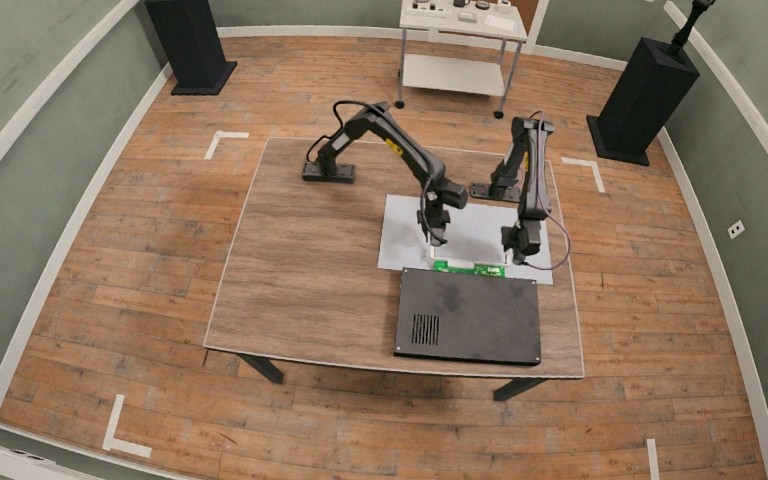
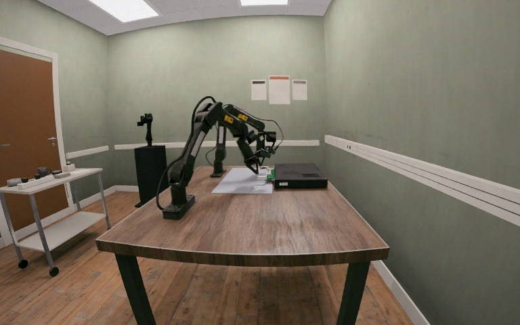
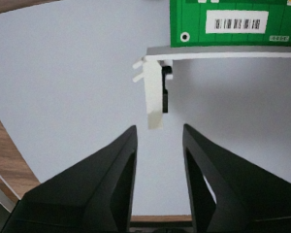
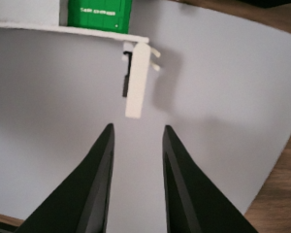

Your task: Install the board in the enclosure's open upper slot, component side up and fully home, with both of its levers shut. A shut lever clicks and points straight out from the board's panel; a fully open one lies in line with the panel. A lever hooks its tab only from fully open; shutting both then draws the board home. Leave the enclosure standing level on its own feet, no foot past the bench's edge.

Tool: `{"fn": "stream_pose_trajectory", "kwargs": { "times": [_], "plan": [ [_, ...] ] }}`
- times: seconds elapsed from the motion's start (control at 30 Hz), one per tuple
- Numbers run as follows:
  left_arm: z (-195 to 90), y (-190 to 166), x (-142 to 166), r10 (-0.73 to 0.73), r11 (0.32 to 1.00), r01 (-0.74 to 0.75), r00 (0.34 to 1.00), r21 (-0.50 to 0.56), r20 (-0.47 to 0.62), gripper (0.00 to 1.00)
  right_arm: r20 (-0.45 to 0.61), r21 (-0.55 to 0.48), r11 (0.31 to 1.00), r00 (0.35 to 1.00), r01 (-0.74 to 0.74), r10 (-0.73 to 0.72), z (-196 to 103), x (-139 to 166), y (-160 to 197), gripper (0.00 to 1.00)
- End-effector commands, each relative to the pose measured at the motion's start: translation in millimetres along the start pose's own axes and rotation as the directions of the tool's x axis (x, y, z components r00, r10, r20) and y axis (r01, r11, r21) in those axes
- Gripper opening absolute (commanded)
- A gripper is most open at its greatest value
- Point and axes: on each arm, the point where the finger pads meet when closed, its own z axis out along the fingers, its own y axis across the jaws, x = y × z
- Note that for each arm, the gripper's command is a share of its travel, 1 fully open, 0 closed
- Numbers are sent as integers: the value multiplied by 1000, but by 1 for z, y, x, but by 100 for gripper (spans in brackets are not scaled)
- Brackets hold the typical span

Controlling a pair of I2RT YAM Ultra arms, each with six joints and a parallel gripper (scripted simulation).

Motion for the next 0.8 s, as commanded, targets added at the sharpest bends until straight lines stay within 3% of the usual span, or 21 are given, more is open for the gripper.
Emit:
{"fn": "stream_pose_trajectory", "kwargs": {
  "times": [0.0,0.23,0.63,0.77],
  "plan": [
    [-9,6,-6,-29,999,30,998,-16,55,32,-84,55,997,995,-50,55,-11,0,-5,32],
    [-8,6,-6,-29,999,30,998,-16,54,32,-138,78,993,985,-89,99,-2,-2,3,32],
    [-7,3,-5,-23,1000,23,999,-7,39,32,-114,60,994,989,-88,94,-3,-9,8,32],
    [-2,5,-5,-29,1000,30,999,-7,40,32,-125,77,994,988,-83,92,9,-5,3,32]
  ]
}}
